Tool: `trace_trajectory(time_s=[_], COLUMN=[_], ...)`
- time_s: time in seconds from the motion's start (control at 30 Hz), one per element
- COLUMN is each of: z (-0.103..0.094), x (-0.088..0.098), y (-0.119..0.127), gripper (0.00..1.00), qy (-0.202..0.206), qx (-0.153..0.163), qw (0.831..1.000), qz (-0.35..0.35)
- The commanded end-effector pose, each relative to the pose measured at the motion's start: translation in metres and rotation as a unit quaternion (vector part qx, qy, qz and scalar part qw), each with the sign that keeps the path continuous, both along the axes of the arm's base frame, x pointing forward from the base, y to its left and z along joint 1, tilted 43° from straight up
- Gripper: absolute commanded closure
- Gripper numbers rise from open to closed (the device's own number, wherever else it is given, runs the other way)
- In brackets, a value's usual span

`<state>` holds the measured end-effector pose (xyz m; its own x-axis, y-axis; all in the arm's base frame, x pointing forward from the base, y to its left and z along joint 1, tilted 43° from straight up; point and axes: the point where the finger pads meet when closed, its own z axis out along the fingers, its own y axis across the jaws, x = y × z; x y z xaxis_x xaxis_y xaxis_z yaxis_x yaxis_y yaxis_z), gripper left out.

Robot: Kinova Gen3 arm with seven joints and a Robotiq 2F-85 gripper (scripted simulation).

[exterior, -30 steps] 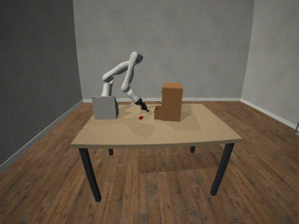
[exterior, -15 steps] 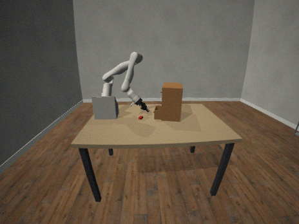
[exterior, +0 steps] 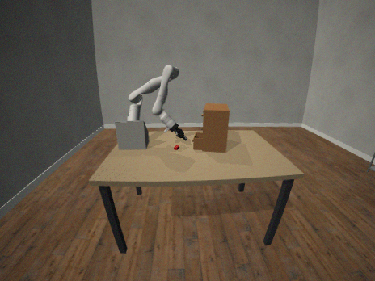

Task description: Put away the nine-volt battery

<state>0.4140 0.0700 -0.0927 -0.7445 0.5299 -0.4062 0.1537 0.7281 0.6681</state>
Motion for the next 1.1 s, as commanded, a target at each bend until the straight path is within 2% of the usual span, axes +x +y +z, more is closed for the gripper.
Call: trace_trajectory(time_s=[0.0, 1.07], z=[0.0004, -0.0006], x=[0.0004, 0.0068], y=[-0.0006, -0.0011], gripper=[1.00, 1.00], qy=[-0.001, -0.001], qx=[0.000, 0.000], qw=[1.000, 1.000], qz=[-0.001, -0.001])
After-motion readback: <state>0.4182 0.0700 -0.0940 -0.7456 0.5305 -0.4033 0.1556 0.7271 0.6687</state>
